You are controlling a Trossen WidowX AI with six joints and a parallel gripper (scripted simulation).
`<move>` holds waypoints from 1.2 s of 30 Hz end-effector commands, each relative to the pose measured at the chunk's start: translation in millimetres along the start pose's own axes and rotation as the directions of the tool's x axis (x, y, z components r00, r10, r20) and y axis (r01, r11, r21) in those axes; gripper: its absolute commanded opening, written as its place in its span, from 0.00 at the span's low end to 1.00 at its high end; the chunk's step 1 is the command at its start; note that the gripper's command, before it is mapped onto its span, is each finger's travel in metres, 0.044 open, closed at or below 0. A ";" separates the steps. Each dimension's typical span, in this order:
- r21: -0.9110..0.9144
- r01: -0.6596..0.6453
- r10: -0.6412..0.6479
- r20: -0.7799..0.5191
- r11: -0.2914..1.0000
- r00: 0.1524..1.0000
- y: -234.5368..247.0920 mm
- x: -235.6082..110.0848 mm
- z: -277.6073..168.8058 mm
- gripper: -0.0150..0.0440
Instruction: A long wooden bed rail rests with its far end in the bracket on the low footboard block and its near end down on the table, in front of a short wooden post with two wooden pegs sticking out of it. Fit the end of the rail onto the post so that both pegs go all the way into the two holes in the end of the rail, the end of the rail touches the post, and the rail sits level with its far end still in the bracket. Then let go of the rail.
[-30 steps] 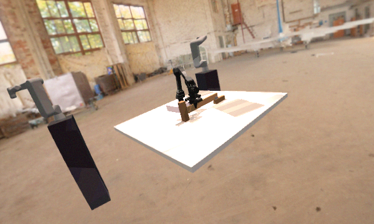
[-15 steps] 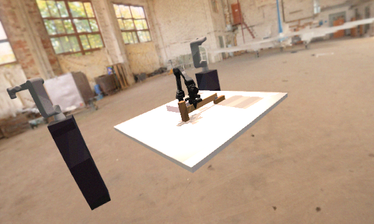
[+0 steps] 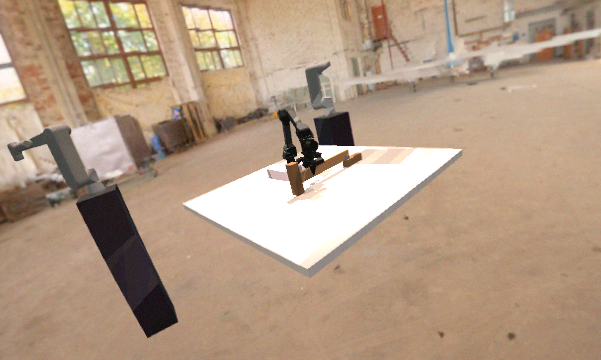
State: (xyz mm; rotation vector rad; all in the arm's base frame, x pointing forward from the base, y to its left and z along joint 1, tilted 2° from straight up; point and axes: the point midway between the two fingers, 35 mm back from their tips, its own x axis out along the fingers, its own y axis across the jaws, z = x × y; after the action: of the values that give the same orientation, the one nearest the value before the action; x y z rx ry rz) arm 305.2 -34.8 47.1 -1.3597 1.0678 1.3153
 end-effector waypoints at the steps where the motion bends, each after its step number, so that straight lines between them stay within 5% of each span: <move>1: -0.003 0.003 -0.003 0.001 1.000 1.000 -0.8 -1.1 -2.0 0.25; 26: -0.003 0.003 -0.003 0.000 1.000 1.000 -0.8 -0.2 -9.9 0.25; 36: -0.001 0.000 0.000 0.002 1.000 1.000 0.0 0.5 -7.7 0.70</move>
State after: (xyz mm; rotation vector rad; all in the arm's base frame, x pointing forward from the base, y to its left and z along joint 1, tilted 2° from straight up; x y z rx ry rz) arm 306.6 -42.3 46.4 -1.3580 1.0673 1.3177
